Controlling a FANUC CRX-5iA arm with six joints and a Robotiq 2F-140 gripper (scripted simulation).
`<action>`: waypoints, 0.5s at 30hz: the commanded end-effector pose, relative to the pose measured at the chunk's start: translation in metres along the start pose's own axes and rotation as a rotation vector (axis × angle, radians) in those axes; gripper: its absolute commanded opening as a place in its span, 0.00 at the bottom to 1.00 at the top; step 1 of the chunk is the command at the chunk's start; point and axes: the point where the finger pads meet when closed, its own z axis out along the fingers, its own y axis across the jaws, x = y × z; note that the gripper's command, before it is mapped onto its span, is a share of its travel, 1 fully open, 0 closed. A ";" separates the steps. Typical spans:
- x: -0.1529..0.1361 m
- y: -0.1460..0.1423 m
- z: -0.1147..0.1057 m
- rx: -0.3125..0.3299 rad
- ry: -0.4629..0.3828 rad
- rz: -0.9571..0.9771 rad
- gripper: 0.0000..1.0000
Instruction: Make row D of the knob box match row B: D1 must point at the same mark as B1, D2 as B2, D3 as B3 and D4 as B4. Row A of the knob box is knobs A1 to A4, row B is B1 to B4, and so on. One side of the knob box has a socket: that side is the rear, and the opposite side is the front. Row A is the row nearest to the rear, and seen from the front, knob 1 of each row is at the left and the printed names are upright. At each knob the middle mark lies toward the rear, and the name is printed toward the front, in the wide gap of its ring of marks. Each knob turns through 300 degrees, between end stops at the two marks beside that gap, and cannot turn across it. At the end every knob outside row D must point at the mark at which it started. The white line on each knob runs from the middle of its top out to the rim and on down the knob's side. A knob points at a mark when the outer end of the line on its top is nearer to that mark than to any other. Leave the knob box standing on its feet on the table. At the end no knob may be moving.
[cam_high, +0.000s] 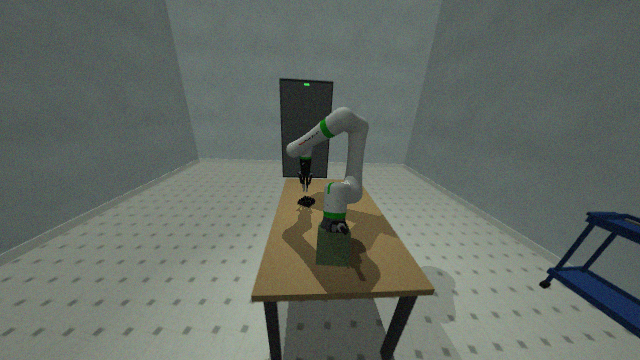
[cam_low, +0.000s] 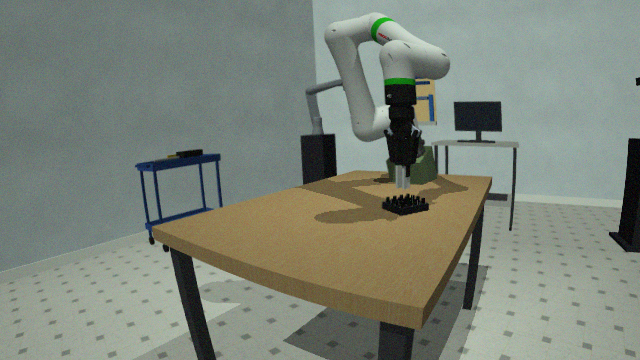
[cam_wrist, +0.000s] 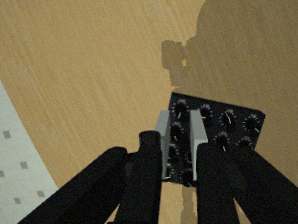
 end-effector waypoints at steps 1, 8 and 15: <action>0.000 0.000 -0.001 0.005 -0.012 -0.156 0.12; 0.000 0.000 -0.002 0.006 -0.012 -0.311 0.12; 0.000 0.000 -0.004 0.008 -0.011 -0.576 0.12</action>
